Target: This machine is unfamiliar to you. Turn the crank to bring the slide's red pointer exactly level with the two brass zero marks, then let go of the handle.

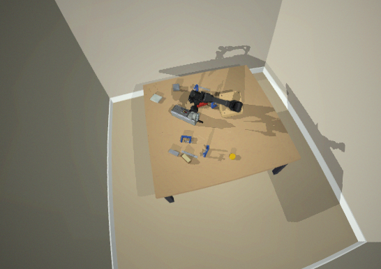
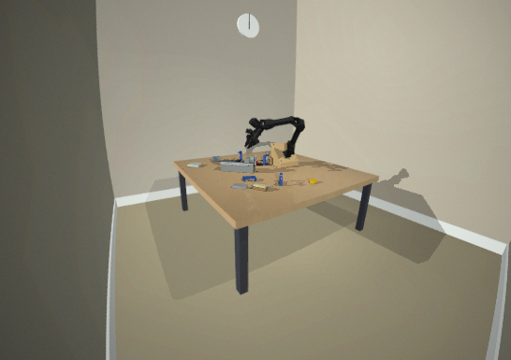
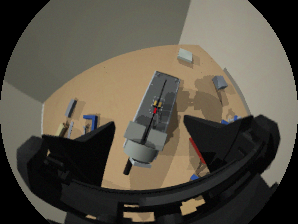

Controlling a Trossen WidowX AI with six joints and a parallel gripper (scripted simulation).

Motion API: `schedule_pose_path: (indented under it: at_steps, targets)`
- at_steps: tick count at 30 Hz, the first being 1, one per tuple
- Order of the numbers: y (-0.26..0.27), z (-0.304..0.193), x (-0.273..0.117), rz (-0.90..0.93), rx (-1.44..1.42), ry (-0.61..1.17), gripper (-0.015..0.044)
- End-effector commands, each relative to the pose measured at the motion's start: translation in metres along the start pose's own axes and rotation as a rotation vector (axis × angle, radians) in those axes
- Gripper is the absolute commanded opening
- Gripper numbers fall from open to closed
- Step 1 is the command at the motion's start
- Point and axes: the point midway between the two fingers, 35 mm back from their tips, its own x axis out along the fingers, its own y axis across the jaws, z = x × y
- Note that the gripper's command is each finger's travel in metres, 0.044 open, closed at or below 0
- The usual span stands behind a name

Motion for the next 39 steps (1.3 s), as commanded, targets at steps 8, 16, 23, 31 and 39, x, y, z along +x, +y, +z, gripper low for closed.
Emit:
schedule_pose_path:
  at_steps: [8, 16, 23, 31, 39]
  targets:
    - [-0.04, 0.022, 0.011, 0.172, -0.189, -0.052, 0.044]
    - [-0.043, -0.006, 0.05, 0.184, -0.202, -0.057, 0.044]
    - [-0.043, -0.008, 0.052, 0.185, -0.202, -0.058, 0.044]
    - [-0.043, -0.008, 0.052, 0.185, -0.202, -0.058, 0.044]
    - [-0.044, -0.002, 0.045, 0.185, -0.204, -0.058, 0.044]
